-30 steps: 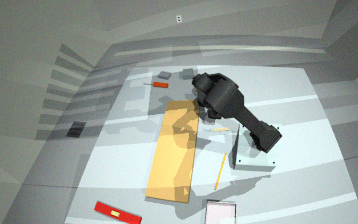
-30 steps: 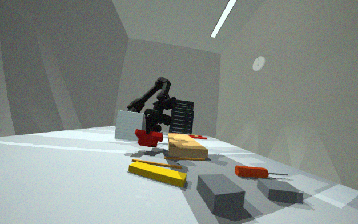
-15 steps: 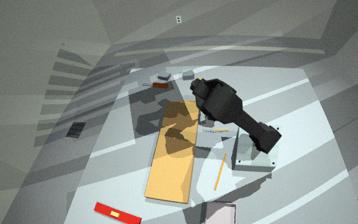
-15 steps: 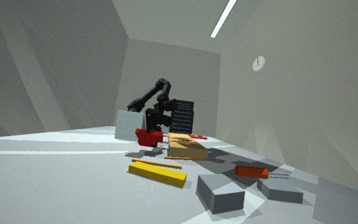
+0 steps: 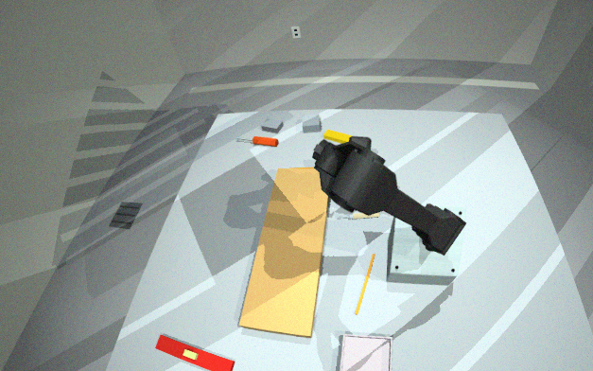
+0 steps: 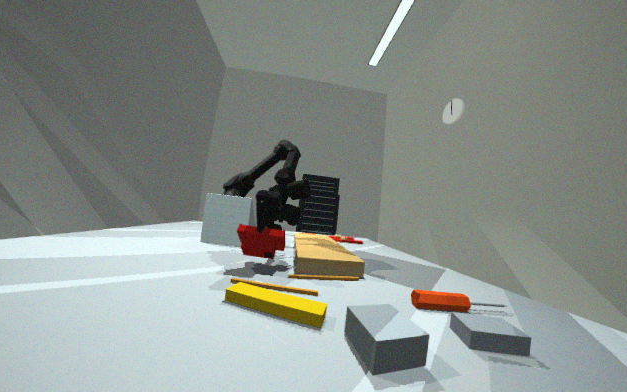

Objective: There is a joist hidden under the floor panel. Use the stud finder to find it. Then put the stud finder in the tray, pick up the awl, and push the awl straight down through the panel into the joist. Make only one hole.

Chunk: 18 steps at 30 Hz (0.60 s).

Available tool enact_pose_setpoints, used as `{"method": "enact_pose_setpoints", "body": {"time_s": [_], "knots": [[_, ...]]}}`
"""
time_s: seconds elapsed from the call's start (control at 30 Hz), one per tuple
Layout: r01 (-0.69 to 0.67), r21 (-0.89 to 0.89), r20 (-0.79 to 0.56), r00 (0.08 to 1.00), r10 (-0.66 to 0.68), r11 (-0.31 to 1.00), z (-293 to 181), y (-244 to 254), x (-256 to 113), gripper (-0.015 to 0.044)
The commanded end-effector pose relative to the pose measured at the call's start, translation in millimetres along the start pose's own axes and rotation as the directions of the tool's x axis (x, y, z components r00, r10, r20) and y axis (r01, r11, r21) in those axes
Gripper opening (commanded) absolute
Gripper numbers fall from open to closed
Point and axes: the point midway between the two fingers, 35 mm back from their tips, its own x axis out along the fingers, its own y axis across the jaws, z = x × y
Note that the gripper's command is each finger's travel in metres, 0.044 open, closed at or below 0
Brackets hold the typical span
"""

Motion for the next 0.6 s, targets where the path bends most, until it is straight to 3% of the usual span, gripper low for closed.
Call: {"method": "enact_pose_setpoints", "body": {"time_s": [0.0,0.57], "knots": [[0.036,0.008,-0.005,0.999,-0.036,0.999,-2.1,-0.3,-0.1,0.0000],[0.140,0.020,0.007,0.990,-0.140,0.990,-1.8,3.6,-0.9,0.0000]]}}
